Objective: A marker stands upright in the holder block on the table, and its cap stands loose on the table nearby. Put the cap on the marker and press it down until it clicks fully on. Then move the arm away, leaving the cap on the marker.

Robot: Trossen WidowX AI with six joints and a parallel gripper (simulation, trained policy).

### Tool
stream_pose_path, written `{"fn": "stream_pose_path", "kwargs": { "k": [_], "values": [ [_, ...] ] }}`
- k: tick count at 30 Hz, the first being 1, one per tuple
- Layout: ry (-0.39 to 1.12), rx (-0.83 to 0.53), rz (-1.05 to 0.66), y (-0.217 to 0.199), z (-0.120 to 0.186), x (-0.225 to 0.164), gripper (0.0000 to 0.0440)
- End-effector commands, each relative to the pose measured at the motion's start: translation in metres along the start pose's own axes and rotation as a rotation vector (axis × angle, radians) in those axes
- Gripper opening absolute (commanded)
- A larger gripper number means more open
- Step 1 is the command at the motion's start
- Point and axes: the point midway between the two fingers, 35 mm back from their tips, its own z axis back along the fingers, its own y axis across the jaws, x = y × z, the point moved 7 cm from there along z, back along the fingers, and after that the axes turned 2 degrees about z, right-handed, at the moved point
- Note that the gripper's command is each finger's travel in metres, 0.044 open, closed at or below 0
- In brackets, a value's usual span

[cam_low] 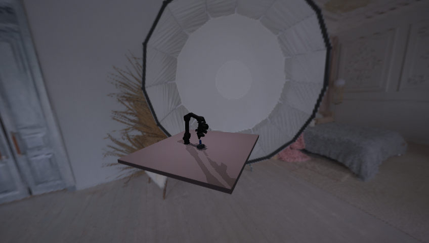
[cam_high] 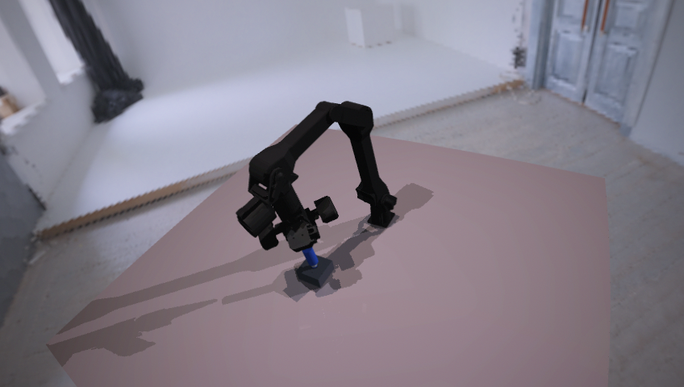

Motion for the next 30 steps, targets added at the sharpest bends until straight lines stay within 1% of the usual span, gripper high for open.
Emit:
{"fn": "stream_pose_path", "kwargs": {
  "k": [1,7,14,18,25,30],
  "values": [
    [-0.001,0.029,0.010,0.000,-0.007,0.001,0.0002],
    [-0.001,0.049,0.018,-0.001,-0.017,0.003,0.0000],
    [-0.028,0.041,-0.002,-0.001,-0.021,0.005,0.0003],
    [-0.043,0.066,0.001,0.009,-0.017,0.001,0.0017],
    [-0.069,0.103,0.004,0.029,-0.003,-0.010,0.0022],
    [-0.103,0.086,0.002,0.036,0.006,-0.016,0.0026]
  ]
}}
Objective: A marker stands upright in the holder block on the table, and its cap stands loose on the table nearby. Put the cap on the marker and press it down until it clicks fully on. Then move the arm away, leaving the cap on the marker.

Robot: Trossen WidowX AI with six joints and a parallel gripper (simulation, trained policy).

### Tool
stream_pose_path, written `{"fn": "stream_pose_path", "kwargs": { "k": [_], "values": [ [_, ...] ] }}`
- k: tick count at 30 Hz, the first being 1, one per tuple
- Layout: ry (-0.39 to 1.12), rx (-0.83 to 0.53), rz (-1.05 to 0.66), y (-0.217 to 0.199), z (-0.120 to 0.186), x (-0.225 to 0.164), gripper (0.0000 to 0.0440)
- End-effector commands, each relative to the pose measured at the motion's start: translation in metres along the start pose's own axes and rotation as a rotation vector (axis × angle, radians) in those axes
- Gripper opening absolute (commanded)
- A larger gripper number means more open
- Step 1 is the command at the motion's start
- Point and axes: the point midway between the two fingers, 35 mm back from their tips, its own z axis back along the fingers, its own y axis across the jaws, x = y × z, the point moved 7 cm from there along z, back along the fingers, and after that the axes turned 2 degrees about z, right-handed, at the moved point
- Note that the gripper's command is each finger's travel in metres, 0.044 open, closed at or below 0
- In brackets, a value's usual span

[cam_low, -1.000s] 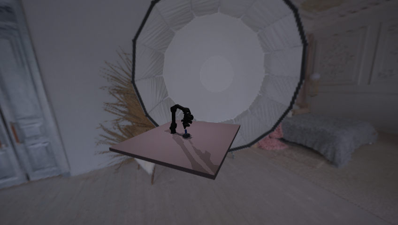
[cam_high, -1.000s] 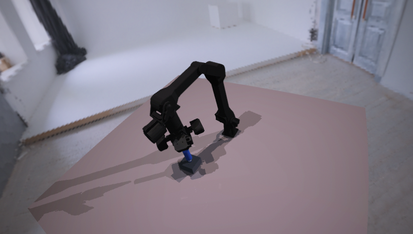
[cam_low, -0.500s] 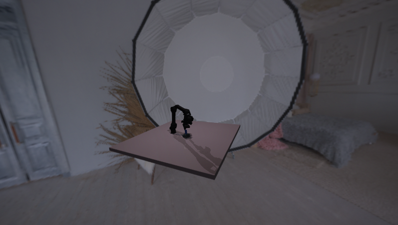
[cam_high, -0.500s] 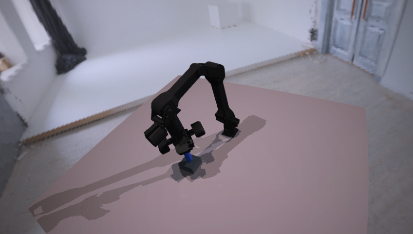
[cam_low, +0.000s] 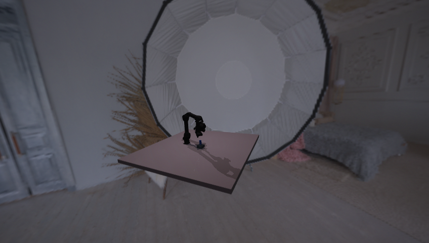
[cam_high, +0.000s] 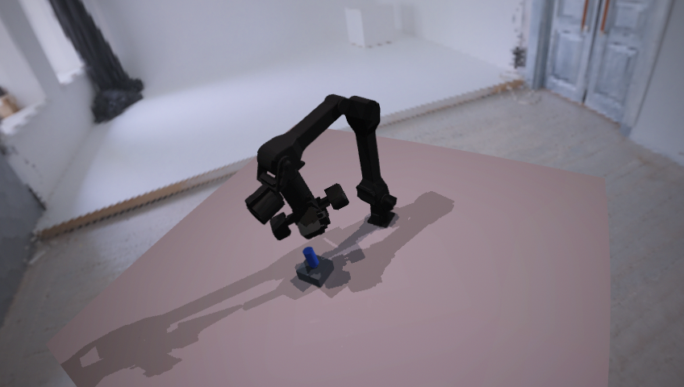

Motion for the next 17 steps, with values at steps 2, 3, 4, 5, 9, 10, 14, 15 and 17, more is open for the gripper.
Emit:
{"fn": "stream_pose_path", "kwargs": {
  "k": [2,3,4,5,9,10,14,15,17],
  "values": [
    [-0.031,-0.012,0.004,0.006,0.006,-0.004,0.0027],
    [-0.037,-0.016,0.004,0.008,0.007,-0.005,0.0027],
    [-0.043,-0.019,0.004,0.009,0.007,-0.006,0.0026],
    [-0.048,-0.022,0.004,0.010,0.008,-0.007,0.0025],
    [-0.069,-0.034,0.005,0.015,0.010,-0.011,0.0020],
    [-0.074,-0.038,0.005,0.016,0.010,-0.012,0.0018],
    [-0.095,-0.058,0.007,0.020,0.011,-0.015,0.0013],
    [-0.100,-0.063,0.007,0.021,0.011,-0.016,0.0013],
    [-0.110,-0.073,0.009,0.023,0.012,-0.018,0.0011]
  ]
}}
